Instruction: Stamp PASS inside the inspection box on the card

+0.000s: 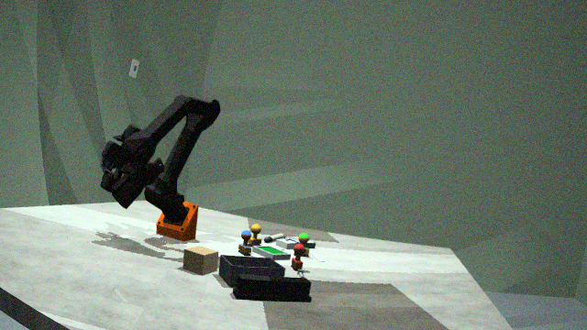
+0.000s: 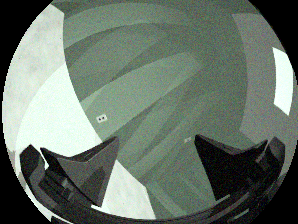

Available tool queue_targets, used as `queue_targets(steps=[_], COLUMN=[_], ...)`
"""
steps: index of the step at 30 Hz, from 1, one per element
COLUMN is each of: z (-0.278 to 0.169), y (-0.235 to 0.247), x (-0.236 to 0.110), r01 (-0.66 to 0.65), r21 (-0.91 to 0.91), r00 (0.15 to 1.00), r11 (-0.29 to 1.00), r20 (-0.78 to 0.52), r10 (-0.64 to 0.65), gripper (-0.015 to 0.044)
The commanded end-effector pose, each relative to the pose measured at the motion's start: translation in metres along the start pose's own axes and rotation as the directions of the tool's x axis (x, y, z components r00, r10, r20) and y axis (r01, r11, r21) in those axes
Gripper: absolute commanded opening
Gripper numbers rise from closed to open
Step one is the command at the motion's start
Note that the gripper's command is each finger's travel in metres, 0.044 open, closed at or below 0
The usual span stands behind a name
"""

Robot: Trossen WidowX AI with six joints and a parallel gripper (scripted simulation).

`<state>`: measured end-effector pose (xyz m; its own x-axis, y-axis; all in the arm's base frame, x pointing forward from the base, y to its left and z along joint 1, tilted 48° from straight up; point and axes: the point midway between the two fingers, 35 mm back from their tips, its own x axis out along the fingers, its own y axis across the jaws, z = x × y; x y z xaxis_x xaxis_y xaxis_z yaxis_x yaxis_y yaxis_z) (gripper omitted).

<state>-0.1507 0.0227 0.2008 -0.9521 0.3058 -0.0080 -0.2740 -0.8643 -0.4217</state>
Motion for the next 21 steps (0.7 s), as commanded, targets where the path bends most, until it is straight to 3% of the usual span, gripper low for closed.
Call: queue_targets(steps=[1, 7, 13, 21], z=[0.001, 0.032, 0.065, 0.095], y=[0.001, 0.042, 0.088, 0.132], x=[0.000, -0.014, -0.053, -0.144], r01=[-0.007, -0.237, -0.495, -0.781], r21=[0.001, -0.002, -0.047, -0.164], r00=[1.000, 0.971, 0.867, 0.605], r11=[1.000, 0.972, 0.868, 0.603], r20=[0.001, 0.019, 0.038, 0.038], r10=[0.007, 0.237, 0.496, 0.795], gripper=[0.0374, 0.0226, 0.0226, 0.0226])
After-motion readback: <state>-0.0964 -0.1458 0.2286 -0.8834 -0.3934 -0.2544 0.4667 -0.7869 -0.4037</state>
